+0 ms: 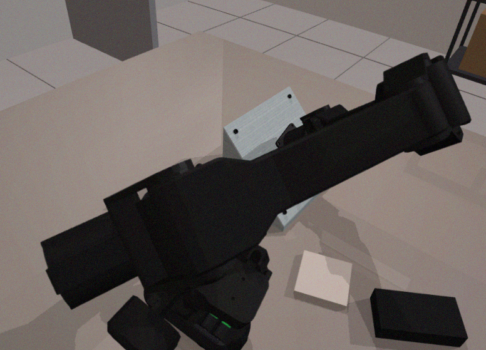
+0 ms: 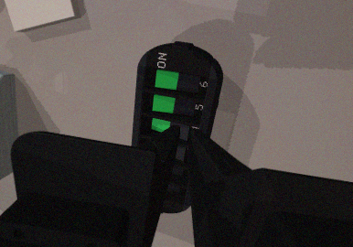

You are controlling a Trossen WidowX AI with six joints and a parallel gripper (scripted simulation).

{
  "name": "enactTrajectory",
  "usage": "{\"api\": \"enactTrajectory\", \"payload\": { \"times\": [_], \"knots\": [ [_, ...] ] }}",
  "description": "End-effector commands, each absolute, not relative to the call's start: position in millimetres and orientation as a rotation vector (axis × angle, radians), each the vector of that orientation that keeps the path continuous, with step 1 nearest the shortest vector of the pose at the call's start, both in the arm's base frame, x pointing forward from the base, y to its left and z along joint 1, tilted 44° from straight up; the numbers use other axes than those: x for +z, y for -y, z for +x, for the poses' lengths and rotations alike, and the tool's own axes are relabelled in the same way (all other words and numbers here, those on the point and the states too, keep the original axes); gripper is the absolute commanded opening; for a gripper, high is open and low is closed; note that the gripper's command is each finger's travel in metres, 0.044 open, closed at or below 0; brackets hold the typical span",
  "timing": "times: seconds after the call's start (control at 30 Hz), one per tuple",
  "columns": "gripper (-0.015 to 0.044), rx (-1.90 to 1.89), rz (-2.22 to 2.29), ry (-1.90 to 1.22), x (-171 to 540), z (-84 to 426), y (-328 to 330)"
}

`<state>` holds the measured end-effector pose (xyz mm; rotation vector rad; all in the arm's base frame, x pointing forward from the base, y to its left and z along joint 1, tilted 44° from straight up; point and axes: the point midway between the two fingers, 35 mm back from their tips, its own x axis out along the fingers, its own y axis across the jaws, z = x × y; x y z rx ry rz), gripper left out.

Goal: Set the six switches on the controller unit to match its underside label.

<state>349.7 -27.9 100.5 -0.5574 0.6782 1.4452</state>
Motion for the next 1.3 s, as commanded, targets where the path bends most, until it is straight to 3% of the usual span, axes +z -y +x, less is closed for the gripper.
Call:
{"api": "enactTrajectory", "payload": {
  "times": [0.0,0.2,1.27],
  "knots": [
    [0.0,1.48,-0.546,-0.703,102,369,17],
    [0.0,1.536,-0.524,-0.728,100,390,-1],
    [0.0,1.575,-0.546,-0.713,66,401,-34]
  ]
}}
